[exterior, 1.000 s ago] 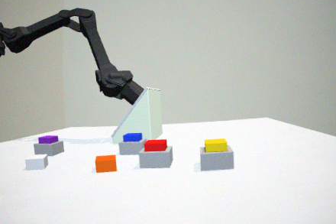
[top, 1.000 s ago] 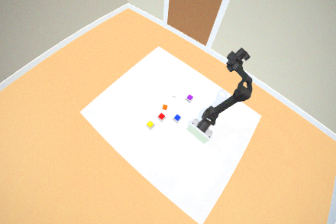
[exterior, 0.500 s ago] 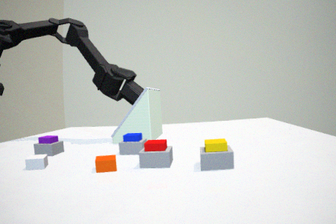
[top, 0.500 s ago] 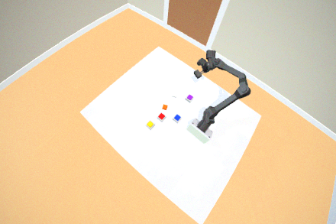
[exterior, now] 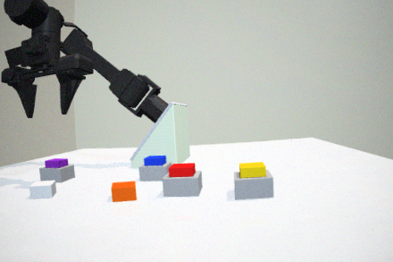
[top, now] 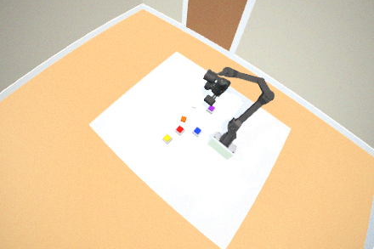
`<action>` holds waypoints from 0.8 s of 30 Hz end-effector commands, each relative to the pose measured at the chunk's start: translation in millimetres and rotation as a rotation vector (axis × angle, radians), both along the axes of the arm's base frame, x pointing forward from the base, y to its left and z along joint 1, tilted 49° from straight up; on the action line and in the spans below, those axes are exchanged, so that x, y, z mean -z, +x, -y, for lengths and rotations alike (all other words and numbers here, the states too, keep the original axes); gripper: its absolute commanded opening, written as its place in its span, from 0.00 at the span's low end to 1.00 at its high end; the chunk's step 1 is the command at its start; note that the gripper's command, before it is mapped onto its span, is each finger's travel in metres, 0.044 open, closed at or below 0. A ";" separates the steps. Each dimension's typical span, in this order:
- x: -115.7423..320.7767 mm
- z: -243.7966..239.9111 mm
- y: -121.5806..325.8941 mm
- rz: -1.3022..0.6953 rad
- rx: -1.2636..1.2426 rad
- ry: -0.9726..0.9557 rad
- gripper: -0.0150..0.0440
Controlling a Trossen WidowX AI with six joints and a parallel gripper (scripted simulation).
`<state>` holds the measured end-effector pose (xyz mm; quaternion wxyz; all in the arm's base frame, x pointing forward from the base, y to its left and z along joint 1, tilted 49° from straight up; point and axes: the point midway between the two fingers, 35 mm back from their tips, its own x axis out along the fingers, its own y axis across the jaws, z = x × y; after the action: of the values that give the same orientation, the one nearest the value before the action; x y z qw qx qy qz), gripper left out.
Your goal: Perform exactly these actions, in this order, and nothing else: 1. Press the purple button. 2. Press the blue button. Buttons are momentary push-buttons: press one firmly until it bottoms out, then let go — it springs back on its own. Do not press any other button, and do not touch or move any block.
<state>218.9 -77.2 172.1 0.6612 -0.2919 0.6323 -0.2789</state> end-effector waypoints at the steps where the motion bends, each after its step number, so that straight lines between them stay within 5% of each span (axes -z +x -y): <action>1: 4.4 -8.5 -11.6 -0.044 0.007 -0.031 0.93; 3: 4.4 -8.5 -11.6 -0.044 0.007 -0.031 0.93; 17: 43.9 38.5 -11.1 -0.042 0.007 -0.033 0.31; 24: 43.9 38.5 -11.1 -0.042 0.007 -0.033 0.29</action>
<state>208.5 -114.8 128.2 0.6439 -0.3030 0.6421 -0.2851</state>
